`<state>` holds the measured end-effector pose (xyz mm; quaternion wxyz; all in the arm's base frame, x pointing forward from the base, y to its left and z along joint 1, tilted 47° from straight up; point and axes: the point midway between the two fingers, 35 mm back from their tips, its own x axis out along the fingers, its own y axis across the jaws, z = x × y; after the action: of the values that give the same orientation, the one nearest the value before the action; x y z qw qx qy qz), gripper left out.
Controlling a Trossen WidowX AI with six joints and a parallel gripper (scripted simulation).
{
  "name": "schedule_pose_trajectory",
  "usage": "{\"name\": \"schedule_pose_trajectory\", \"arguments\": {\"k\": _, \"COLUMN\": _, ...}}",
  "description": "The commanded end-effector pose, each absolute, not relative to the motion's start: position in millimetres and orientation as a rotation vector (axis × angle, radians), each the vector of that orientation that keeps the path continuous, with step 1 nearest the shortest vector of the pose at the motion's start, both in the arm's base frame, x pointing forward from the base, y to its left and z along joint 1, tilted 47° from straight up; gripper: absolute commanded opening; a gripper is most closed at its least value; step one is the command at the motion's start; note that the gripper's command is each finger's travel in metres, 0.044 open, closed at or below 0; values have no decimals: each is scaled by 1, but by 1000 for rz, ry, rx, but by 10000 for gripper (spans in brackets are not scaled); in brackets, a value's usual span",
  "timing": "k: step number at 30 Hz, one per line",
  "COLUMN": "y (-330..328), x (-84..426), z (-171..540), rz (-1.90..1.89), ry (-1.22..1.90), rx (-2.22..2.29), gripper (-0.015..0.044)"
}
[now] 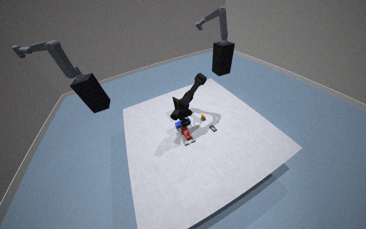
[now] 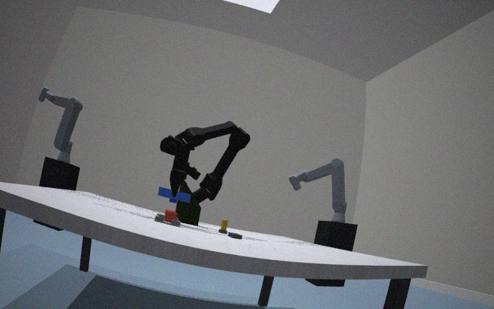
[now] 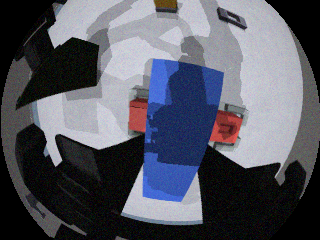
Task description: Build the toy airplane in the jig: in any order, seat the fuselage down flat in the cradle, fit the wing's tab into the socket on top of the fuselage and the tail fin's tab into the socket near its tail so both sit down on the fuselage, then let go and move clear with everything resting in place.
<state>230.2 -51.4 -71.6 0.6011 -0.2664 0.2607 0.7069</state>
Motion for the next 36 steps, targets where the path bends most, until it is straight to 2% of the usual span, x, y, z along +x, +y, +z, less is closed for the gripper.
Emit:
{"name": "schedule_pose_trajectory", "arguments": {"k": 1, "y": -52, "x": 229, "z": -73, "rz": 1643, "ry": 604, "rx": -624, "gripper": 196}}
{"name": "schedule_pose_trajectory", "arguments": {"k": 36, "y": -23, "x": 223, "z": -101, "rz": 1643, "ry": 602, "rx": -623, "gripper": 196}}
